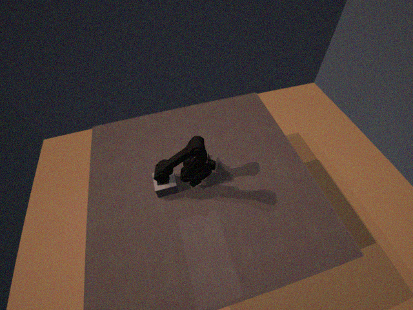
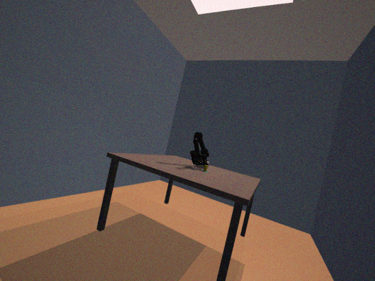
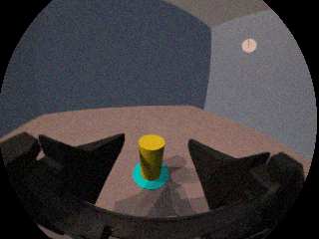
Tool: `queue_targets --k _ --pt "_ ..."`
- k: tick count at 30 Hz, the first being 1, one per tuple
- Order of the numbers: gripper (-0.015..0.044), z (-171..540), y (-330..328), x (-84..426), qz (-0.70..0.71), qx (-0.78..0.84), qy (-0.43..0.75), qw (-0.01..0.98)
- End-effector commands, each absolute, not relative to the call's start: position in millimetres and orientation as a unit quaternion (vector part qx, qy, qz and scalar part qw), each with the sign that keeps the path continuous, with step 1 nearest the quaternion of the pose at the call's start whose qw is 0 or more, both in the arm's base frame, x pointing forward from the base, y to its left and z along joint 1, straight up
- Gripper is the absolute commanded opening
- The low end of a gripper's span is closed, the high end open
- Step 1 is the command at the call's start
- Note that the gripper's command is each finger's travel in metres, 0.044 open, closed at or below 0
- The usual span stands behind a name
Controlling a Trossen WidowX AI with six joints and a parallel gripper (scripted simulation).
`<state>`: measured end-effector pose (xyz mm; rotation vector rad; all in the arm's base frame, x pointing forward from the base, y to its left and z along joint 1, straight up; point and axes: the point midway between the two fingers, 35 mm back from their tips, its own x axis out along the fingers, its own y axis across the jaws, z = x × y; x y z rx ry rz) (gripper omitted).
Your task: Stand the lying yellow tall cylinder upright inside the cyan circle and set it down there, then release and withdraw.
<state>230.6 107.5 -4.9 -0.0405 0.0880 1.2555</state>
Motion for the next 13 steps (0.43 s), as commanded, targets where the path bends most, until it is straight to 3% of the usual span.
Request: queue_targets --k 1,13 --pt "0.0400 5.8 107.6 231.7 0.588 -0.019 0.041 0.808" --pt "0.0400 42.4 108.7 232.2 0.588 -0.025 0.035 0.808"
